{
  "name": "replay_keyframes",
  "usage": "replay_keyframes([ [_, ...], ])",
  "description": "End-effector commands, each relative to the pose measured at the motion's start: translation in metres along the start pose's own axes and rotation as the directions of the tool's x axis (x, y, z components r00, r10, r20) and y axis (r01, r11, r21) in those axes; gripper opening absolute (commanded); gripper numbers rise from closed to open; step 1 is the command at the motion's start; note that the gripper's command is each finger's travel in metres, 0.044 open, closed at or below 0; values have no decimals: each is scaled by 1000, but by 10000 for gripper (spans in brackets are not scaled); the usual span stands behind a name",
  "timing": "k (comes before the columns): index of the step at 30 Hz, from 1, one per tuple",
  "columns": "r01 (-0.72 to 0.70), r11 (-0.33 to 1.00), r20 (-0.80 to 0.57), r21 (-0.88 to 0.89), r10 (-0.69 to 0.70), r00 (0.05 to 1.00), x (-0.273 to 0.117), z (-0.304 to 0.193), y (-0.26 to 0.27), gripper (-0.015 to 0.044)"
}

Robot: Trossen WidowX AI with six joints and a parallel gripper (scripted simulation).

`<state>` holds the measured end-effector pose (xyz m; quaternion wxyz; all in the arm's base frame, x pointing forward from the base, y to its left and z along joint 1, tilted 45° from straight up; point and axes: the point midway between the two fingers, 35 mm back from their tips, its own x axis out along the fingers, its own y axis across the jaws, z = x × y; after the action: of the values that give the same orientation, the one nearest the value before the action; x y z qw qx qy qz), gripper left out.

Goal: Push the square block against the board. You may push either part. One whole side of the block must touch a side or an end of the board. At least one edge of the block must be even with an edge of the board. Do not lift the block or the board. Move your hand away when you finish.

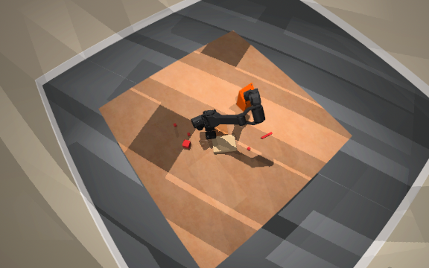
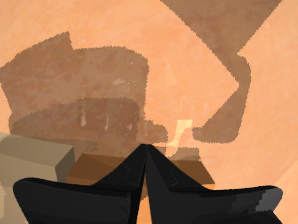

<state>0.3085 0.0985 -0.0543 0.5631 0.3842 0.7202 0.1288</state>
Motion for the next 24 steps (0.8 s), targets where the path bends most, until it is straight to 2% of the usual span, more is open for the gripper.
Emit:
replay_keyframes([
  [1, 0, 1000, -9, 2, 0, 1000, 2, 4, 1, 0],
  [24, 0, 1000, -7, 1, 1, 1000, 2, 41, 1, 0],
])
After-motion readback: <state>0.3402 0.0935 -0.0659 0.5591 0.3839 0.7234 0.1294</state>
